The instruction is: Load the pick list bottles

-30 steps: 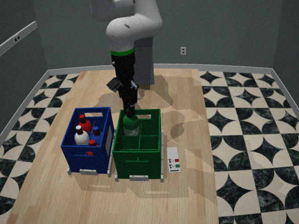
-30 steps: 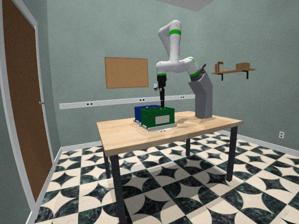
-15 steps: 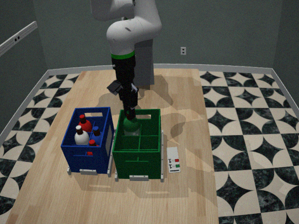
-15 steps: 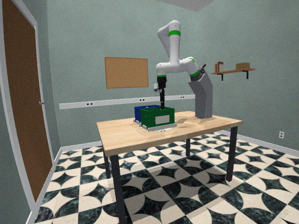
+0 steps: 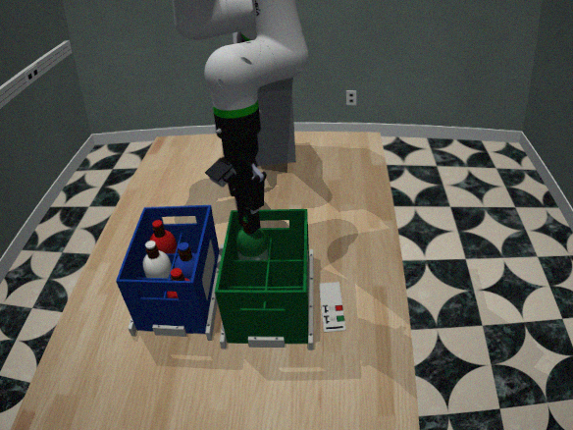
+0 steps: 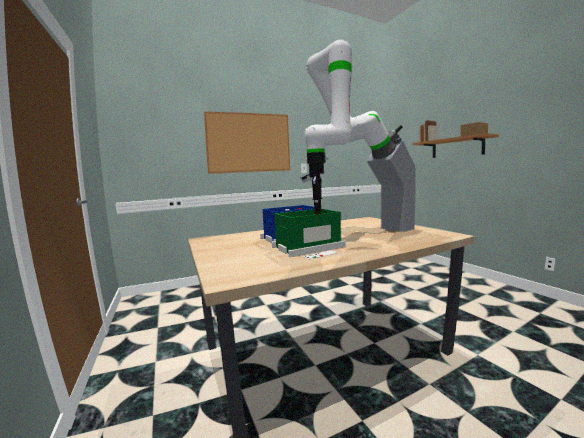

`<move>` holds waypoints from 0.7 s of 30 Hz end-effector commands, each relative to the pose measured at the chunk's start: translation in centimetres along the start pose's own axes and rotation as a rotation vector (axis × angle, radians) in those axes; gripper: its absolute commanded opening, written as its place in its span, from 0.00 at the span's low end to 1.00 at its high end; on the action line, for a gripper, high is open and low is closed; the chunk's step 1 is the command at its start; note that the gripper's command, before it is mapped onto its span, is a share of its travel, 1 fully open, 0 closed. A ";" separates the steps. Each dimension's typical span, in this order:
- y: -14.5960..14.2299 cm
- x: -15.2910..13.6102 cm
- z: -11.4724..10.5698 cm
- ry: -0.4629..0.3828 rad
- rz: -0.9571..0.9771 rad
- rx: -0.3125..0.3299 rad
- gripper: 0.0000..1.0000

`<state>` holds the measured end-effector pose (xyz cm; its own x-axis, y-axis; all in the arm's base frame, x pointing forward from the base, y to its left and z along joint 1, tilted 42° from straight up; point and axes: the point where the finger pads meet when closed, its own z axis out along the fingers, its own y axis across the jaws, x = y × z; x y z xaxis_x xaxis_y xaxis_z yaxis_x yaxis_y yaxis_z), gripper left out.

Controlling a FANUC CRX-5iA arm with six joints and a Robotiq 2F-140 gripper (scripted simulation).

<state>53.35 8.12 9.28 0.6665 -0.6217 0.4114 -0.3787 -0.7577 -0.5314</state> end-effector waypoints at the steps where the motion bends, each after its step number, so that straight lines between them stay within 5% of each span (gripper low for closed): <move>1: 0.0 0.0 0.1 0.001 0.000 0.001 0.10; 21: 0.0 0.0 0.9 0.001 0.000 0.001 0.10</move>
<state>53.93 8.30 8.60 0.6669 -0.6216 0.4110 -0.3788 -0.7578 -0.5314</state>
